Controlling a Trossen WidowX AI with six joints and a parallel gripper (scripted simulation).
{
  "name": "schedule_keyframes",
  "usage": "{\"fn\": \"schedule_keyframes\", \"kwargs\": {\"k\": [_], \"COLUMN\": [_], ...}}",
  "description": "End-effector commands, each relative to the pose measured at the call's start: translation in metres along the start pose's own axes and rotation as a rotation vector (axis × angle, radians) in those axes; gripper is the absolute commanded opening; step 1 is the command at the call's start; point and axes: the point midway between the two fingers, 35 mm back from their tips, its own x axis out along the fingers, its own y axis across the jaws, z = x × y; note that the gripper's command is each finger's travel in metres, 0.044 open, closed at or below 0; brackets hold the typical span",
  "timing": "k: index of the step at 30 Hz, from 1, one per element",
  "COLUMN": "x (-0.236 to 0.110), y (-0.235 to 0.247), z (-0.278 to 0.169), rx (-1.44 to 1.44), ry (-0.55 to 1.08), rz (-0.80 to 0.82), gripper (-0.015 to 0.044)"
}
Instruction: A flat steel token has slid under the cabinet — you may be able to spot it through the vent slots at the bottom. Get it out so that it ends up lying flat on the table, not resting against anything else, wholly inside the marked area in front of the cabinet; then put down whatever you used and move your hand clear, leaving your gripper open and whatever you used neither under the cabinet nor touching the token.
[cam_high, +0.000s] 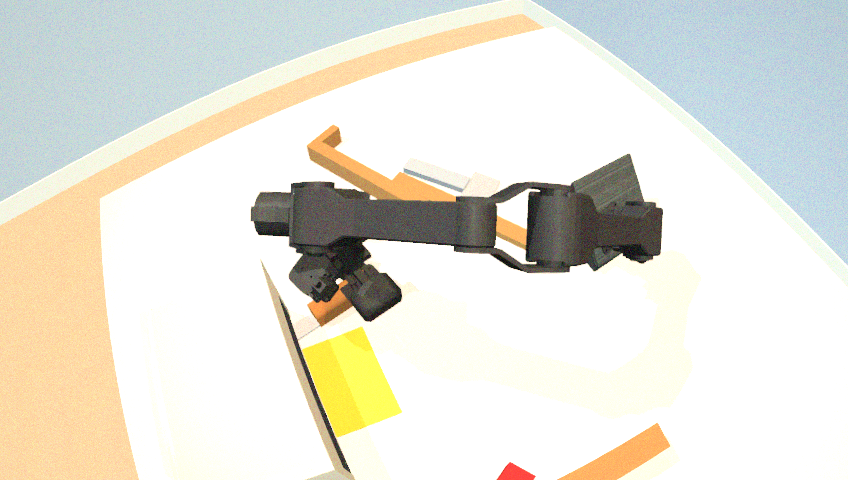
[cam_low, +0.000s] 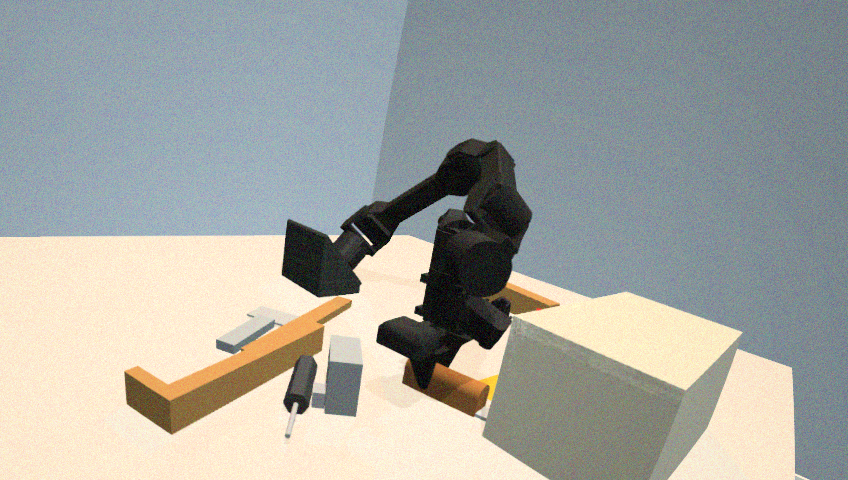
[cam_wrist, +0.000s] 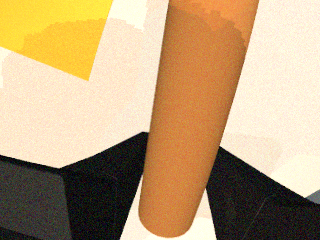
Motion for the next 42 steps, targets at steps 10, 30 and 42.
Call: {"fn": "schedule_keyframes", "kwargs": {"k": [10,30,42], "x": [0.001,0.001,0.002], "y": [0.011,0.038,0.053], "z": [0.005,0.005,0.005], "rx": [-0.001,0.0,0.0], "ry": [-0.003,-0.002,-0.002], "rz": [0.001,0.002,0.003], "gripper": [0.0,0.0,0.0]}}
